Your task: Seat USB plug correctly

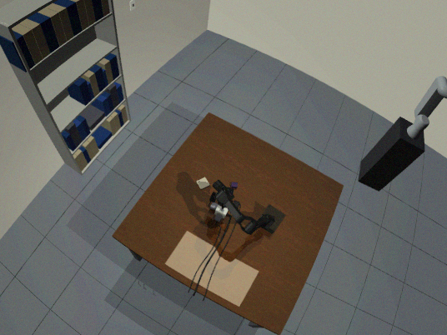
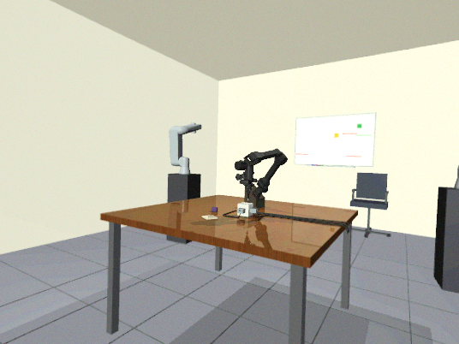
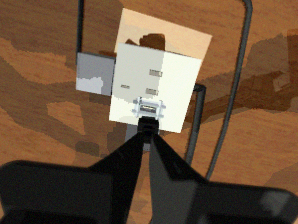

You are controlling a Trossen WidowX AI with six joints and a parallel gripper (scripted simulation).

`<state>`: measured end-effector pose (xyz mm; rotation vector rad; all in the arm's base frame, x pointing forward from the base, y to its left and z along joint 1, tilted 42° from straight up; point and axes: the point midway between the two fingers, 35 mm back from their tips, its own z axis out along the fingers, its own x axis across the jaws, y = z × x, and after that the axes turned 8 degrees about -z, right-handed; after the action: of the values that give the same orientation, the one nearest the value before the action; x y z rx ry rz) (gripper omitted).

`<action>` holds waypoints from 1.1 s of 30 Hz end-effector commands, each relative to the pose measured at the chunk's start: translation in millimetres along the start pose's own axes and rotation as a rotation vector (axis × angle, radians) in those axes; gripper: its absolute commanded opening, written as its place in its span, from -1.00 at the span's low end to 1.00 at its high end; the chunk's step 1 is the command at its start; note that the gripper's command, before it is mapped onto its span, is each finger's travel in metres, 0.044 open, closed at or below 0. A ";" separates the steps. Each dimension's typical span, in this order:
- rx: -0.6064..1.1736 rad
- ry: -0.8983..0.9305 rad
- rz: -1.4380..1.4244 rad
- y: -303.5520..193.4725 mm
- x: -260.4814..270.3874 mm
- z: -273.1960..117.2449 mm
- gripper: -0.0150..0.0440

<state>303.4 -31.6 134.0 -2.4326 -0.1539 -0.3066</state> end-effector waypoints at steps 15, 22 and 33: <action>0.002 -0.002 -0.435 -0.3 -0.6 1.1 -0.49; 0.002 -0.002 -0.619 -0.3 -0.6 1.1 -0.49; 0.002 -0.002 -0.906 -0.3 -0.6 1.1 -0.49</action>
<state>303.0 -30.8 133.4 -2.2394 -1.1817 -0.6609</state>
